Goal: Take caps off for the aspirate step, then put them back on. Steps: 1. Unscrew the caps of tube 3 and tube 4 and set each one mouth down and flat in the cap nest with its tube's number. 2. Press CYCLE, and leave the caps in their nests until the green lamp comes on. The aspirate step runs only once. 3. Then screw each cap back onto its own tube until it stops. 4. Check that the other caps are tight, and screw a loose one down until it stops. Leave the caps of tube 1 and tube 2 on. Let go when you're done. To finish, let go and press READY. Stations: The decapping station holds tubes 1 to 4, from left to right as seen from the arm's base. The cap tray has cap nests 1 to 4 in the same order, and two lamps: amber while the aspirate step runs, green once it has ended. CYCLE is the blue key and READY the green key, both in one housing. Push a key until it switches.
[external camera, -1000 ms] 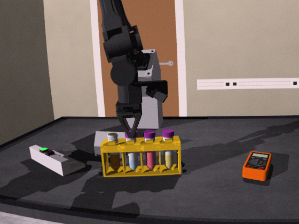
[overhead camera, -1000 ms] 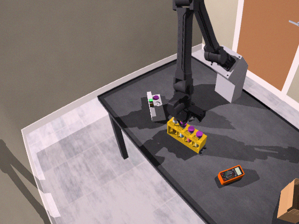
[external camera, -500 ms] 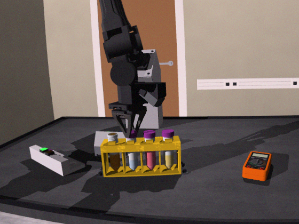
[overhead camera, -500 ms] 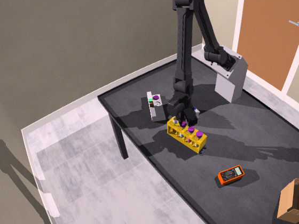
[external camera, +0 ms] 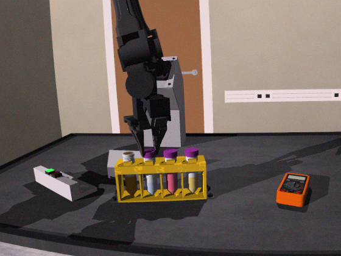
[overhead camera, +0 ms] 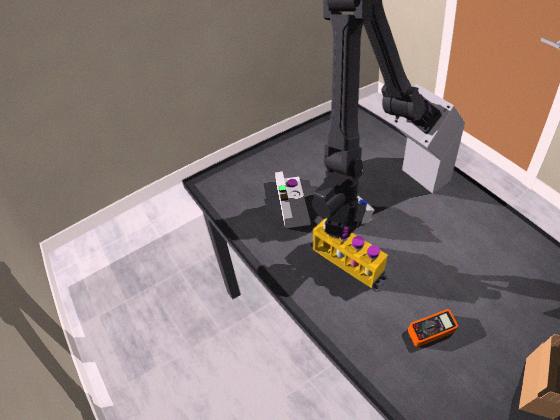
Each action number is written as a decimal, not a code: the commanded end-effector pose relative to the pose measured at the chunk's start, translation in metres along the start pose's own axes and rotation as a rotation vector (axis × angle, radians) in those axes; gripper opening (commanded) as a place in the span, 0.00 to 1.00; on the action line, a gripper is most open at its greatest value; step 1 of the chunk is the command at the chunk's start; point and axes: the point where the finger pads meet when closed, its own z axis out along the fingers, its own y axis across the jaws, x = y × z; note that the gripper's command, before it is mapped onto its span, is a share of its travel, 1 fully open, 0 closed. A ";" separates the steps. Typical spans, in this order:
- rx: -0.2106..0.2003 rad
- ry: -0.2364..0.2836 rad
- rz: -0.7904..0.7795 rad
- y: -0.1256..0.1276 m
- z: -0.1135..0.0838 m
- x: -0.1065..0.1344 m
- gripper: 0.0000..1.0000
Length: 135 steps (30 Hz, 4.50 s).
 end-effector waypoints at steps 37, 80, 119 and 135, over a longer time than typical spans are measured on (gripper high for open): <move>-0.019 -0.024 1.702 -0.002 0.001 -0.015 0.00; -0.007 -0.018 1.468 -0.003 -0.001 -0.008 0.49; 0.007 -0.033 -0.043 -0.003 -0.001 -0.016 0.49; 0.007 -0.024 -0.642 0.002 0.002 -0.013 0.49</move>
